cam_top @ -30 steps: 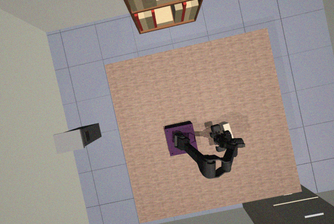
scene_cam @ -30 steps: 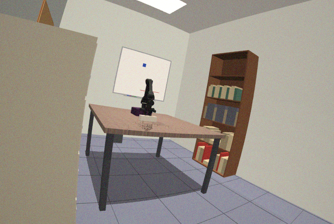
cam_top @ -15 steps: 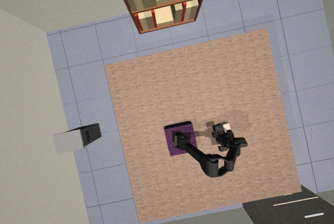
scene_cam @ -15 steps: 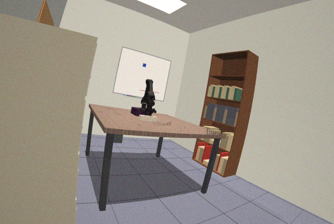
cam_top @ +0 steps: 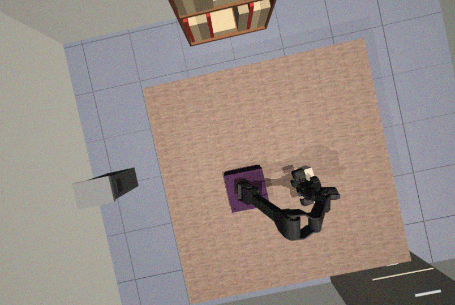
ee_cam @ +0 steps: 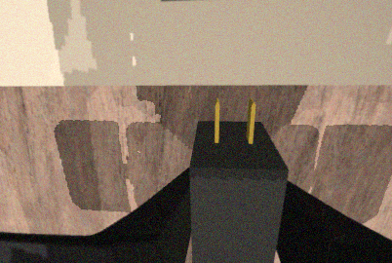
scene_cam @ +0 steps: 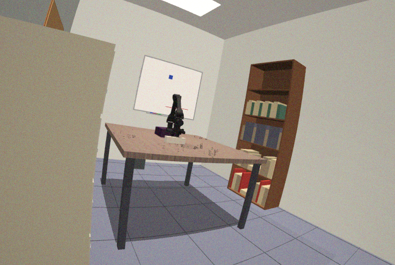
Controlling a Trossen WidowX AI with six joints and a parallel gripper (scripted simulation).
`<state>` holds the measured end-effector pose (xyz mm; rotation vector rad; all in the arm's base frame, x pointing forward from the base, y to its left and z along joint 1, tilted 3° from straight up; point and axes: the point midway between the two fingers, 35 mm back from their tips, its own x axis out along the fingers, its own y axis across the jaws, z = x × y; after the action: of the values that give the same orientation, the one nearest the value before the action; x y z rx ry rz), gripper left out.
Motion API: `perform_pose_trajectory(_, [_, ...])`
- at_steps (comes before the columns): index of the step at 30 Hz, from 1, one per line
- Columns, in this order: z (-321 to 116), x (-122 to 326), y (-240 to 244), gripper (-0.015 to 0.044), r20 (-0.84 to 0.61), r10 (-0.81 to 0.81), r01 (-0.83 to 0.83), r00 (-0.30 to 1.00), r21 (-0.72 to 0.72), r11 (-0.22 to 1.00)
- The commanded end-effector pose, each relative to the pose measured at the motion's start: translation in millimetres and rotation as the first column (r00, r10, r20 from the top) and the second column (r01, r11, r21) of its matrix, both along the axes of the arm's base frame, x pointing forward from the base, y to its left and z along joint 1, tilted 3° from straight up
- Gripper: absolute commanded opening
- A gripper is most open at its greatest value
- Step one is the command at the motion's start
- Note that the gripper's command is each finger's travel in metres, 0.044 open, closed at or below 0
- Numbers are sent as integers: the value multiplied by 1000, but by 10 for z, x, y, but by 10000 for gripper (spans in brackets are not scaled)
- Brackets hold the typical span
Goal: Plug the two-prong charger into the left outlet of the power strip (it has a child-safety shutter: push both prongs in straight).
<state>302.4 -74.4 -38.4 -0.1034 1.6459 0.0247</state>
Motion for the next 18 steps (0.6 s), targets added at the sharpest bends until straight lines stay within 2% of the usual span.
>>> perform_pose_trajectory(1, [5,14,-16,0,0,6,-6,1000,-5,1000])
perform_pose_trajectory(18, [5,31,-18,0,0,6,-6,1000,-5,1000])
